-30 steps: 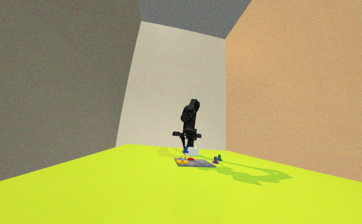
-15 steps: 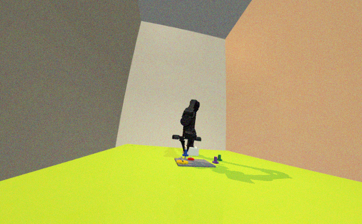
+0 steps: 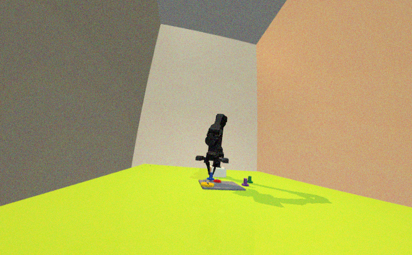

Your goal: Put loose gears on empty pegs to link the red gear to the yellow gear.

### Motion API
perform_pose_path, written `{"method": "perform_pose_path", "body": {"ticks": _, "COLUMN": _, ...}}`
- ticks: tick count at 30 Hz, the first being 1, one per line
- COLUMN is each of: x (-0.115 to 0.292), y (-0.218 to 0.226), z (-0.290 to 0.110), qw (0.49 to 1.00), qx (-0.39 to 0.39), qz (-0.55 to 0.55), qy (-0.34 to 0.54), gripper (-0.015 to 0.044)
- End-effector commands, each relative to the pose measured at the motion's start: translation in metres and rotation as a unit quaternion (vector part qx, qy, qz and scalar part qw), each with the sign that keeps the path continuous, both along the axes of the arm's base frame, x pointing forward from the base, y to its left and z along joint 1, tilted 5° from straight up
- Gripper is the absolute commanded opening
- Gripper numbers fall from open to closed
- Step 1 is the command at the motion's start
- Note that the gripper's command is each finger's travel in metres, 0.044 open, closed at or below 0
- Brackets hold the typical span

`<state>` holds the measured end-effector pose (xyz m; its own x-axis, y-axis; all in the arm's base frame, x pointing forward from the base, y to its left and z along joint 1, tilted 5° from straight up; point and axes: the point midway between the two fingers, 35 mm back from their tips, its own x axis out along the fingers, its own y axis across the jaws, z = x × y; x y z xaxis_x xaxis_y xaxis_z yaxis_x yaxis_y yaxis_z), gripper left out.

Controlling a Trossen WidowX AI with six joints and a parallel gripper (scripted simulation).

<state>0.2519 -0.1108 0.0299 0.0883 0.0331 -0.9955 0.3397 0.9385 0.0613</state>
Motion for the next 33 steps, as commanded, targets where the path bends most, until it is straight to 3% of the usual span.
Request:
{"method": "perform_pose_path", "body": {"ticks": 1, "x": 0.0008, "y": 0.0002, "z": -0.0009, "qw": 1.0, "qx": 0.001, "qz": -0.002, "qy": -0.001, "gripper": 0.0}}
{"method": "perform_pose_path", "body": {"ticks": 20, "x": 0.0006, "y": 0.0004, "z": -0.005, "qw": 0.974, "qx": -0.019, "qz": 0.226, "qy": -0.009, "gripper": 0.0}}
{"method": "perform_pose_path", "body": {"ticks": 29, "x": 0.0016, "y": 0.001, "z": -0.0071, "qw": 0.983, "qx": -0.015, "qz": 0.183, "qy": -0.008, "gripper": 0.0}}
{"method": "perform_pose_path", "body": {"ticks": 33, "x": 0.0014, "y": 0.0009, "z": -0.006, "qw": 0.986, "qx": -0.014, "qz": 0.166, "qy": -0.007, "gripper": 0.0105}}
